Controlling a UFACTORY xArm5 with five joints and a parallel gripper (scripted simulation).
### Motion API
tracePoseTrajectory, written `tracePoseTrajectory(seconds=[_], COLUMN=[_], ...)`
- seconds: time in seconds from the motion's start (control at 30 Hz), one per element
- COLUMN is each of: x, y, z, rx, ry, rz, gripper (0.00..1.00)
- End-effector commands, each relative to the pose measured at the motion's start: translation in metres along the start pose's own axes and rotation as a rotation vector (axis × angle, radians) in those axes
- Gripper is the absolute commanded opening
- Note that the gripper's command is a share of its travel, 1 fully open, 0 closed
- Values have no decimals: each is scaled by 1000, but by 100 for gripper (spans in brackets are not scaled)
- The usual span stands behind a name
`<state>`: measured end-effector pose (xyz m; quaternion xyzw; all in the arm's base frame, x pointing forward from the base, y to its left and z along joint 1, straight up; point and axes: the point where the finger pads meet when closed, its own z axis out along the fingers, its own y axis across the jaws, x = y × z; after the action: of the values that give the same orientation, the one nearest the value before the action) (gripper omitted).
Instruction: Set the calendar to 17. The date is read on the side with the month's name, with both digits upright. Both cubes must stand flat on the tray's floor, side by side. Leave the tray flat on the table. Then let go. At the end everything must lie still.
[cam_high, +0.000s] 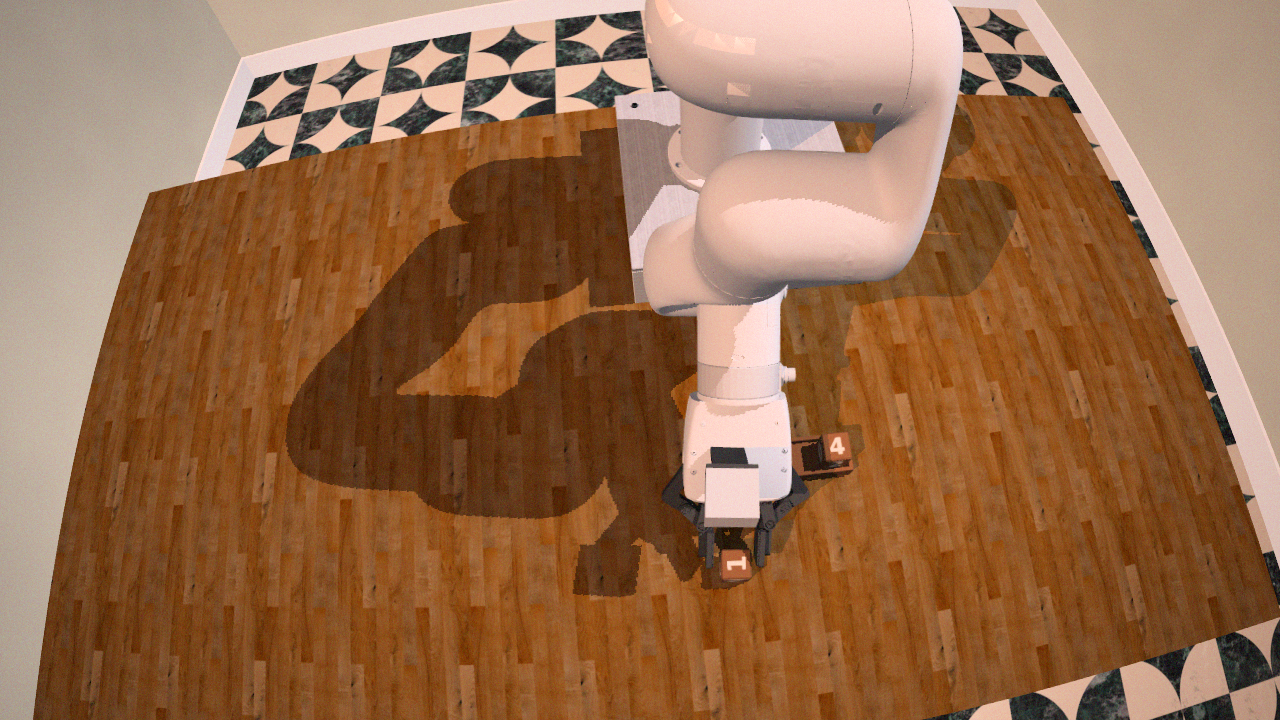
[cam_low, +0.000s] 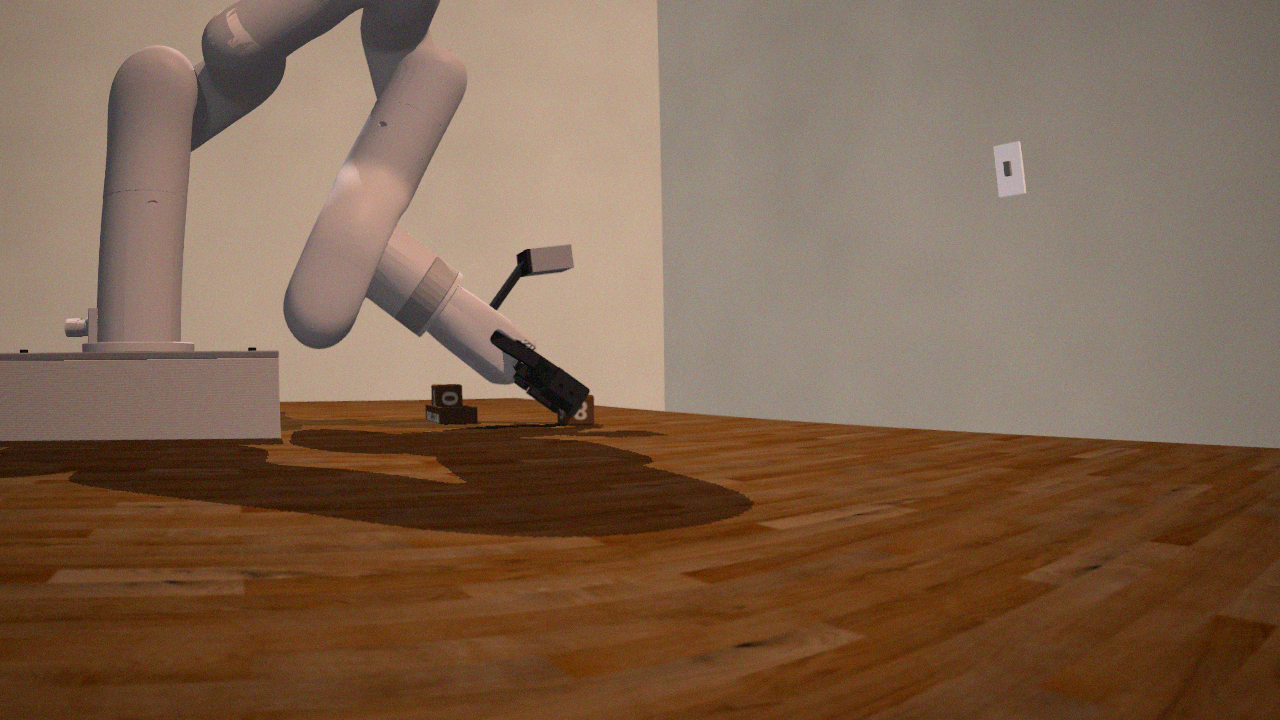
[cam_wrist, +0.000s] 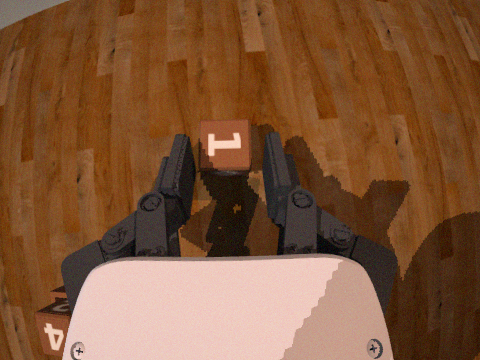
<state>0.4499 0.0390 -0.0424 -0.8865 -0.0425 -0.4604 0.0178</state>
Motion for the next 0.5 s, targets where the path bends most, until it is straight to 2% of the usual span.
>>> tracePoseTrajectory(seconds=[0.0,0.47], x=[-3,-4], y=[0,0], z=[3,4], rx=[0,0], ry=[2,2], rz=[0,0], gripper=[47,47])
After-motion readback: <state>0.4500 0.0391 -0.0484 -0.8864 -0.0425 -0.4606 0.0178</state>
